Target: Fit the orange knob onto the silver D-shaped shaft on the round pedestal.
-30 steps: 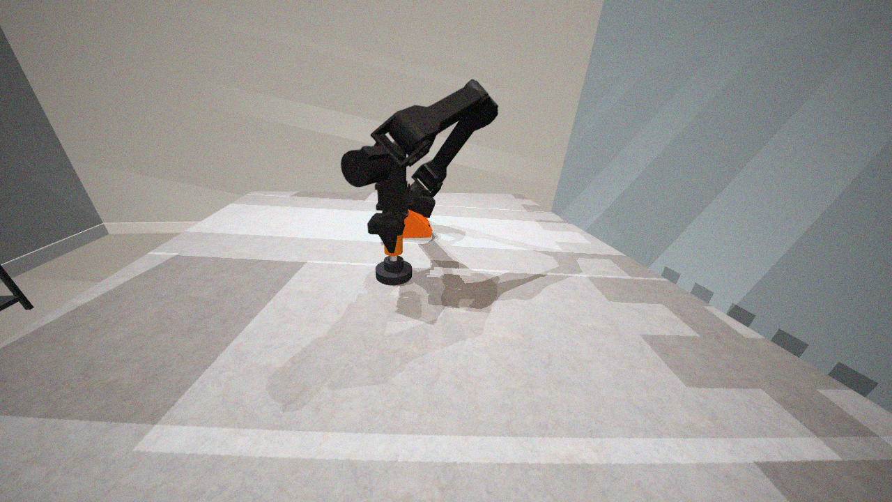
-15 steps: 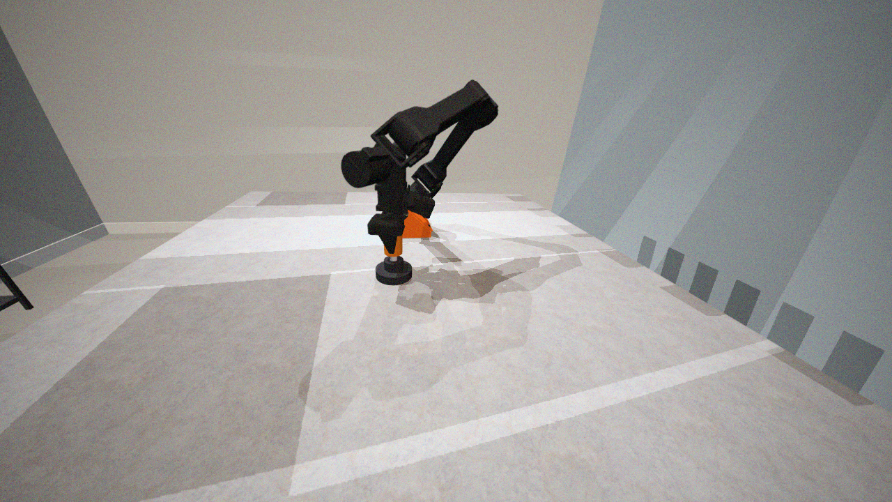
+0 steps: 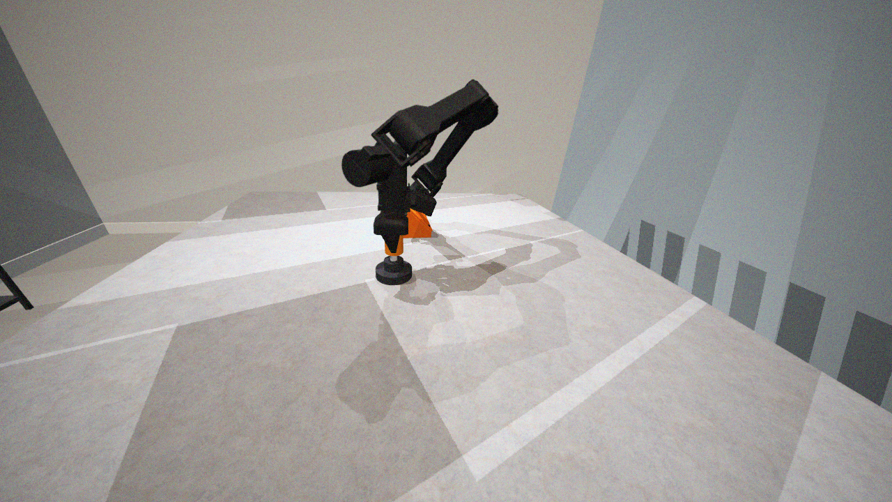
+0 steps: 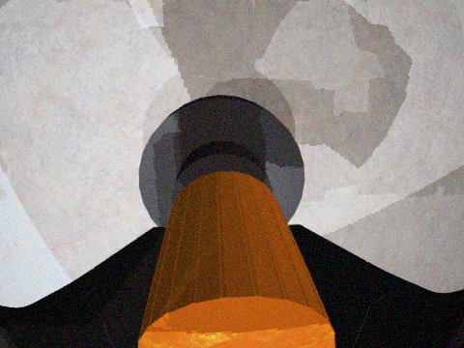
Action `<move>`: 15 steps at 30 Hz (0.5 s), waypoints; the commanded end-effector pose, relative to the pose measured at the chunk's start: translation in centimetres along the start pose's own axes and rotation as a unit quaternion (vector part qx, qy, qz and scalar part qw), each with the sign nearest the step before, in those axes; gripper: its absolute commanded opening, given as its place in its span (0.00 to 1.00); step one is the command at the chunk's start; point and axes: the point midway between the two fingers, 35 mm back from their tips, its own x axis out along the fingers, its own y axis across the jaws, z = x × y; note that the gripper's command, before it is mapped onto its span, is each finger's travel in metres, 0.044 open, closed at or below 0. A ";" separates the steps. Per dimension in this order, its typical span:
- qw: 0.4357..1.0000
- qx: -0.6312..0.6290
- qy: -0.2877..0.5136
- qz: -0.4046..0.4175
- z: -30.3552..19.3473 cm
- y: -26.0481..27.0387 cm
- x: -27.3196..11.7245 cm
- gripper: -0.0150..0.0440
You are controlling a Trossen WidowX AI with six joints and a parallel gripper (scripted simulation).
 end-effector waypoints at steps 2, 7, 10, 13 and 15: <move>0.999 -0.051 -0.001 -0.003 -0.2 -0.2 -0.1 0.25; 0.999 -0.051 -0.001 -0.003 -0.3 0.0 0.0 0.25; 0.999 -0.051 -0.001 -0.003 -0.3 0.0 0.1 0.25; 0.999 -0.051 -0.001 -0.003 -0.2 0.1 0.1 0.25; 0.999 -0.051 -0.001 -0.003 -0.2 0.1 0.0 0.25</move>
